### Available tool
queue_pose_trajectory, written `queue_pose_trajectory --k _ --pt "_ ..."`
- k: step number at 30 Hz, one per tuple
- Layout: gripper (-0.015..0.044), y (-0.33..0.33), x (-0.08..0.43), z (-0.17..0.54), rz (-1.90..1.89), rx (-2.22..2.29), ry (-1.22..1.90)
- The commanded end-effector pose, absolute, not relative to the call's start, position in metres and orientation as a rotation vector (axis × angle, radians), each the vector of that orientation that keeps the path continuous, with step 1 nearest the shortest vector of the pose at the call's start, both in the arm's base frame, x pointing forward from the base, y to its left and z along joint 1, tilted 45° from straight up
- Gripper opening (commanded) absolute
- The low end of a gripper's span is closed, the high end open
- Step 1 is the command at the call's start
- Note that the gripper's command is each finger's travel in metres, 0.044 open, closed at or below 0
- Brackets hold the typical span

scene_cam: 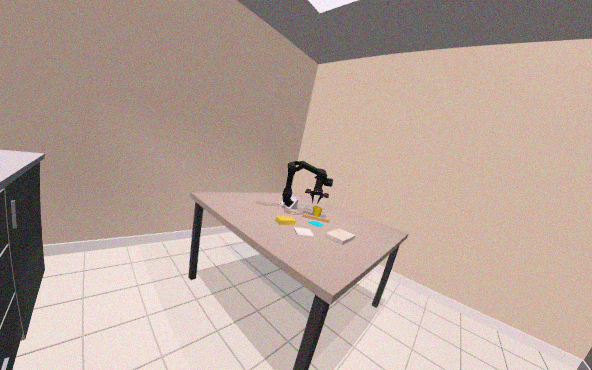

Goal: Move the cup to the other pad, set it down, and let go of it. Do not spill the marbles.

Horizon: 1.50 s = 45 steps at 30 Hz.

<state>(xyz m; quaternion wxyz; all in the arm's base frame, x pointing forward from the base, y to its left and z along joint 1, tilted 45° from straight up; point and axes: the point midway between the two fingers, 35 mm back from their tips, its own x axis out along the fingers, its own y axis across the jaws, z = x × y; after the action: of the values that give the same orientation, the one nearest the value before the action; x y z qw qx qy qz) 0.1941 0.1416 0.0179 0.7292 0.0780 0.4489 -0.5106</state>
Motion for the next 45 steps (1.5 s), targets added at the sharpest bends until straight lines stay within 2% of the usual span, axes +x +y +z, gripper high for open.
queue_pose_trajectory --k 1,45 --pt "0.0167 0.144 0.195 0.019 -1.144 0.168 0.954" --pt "0.0167 0.099 0.2 -0.026 -1.144 0.167 0.952"
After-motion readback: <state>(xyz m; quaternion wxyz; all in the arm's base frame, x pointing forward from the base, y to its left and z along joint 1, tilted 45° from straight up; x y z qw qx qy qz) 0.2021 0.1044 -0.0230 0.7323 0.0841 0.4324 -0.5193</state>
